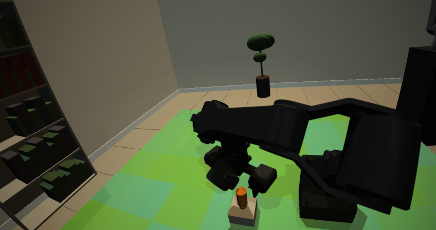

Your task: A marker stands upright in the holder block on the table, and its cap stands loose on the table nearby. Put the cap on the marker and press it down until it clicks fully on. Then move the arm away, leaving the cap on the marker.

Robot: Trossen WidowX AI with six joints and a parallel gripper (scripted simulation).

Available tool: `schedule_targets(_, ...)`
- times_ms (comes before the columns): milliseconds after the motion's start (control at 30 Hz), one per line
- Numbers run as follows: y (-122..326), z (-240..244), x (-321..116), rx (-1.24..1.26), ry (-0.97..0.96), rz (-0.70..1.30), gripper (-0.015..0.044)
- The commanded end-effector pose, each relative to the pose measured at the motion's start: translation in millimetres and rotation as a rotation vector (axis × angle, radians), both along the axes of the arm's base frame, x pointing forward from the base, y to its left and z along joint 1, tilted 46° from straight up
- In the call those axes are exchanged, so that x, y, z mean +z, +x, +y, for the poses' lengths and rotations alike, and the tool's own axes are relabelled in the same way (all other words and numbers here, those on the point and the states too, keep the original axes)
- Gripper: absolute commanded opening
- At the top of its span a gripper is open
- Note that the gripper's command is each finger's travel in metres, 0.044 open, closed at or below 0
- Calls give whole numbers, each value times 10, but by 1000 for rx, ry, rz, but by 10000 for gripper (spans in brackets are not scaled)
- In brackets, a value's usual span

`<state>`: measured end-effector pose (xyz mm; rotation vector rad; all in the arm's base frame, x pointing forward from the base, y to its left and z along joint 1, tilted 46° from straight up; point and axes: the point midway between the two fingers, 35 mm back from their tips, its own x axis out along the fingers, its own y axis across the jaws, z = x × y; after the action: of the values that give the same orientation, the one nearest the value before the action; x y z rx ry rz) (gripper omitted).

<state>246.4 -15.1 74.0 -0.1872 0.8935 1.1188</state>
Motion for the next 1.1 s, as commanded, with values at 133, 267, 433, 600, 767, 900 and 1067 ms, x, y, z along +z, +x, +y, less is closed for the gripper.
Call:
schedule_targets(133,-55,-215,221,-13,-3,1,414)
schedule_targets(267,-47,-197,205,-232,44,219,309)
schedule_targets(433,-37,-169,181,-564,115,548,177)
schedule_targets(600,-30,-149,165,-794,164,777,46)
schedule_targets(767,-30,-149,165,-794,164,777,0)
schedule_targets(900,-30,-149,165,-794,164,777,0)
schedule_targets(1067,-25,-127,142,-794,164,777,0)
